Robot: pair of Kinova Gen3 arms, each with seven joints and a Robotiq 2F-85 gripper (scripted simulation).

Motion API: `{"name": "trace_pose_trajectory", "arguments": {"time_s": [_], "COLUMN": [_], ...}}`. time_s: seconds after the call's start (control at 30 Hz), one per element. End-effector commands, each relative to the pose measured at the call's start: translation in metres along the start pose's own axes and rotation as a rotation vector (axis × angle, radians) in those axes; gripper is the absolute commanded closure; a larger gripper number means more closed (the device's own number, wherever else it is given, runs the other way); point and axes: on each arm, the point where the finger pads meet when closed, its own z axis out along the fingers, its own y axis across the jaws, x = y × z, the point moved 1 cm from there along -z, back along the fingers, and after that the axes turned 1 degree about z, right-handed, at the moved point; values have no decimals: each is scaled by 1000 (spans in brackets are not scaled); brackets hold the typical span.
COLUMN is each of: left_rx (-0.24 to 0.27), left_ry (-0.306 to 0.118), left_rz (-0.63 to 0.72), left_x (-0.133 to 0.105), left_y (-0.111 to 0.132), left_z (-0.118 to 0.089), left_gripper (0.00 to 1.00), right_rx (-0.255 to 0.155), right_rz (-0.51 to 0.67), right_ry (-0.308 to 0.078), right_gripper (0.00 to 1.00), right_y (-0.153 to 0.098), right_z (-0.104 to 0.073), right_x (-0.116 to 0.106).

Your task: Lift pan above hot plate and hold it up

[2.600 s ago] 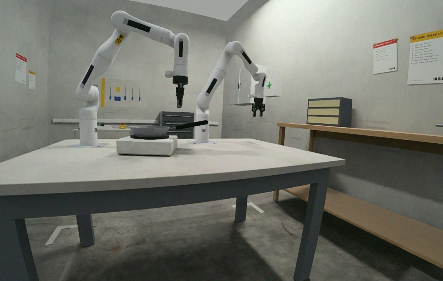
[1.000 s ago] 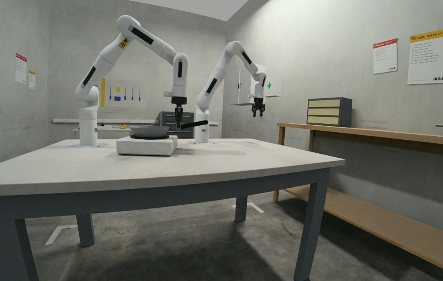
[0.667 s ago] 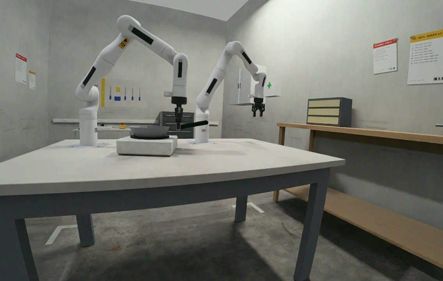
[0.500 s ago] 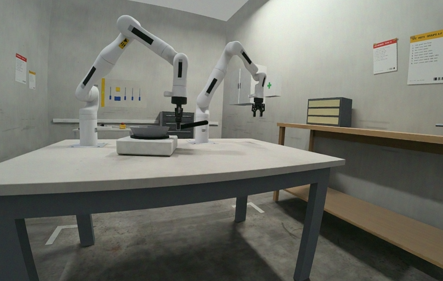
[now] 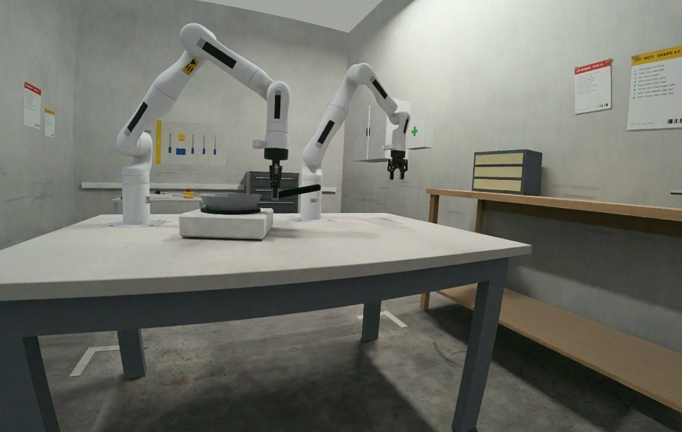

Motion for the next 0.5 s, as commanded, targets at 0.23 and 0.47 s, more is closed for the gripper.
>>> {"name": "trace_pose_trajectory", "arguments": {"time_s": [0.23,0.47], "left_rx": [0,0], "left_ry": [-3,-3], "left_rz": [0,0], "left_x": [-1,-1], "left_y": [0,0], "left_z": [-1,-1], "left_gripper": [2,2], "right_rx": [7,9], "right_rz": [9,11], "right_ry": [-5,-8], "right_gripper": [985,985], "right_y": [-1,-2], "right_z": [-24,-50], "right_x": [-2,-3]}}
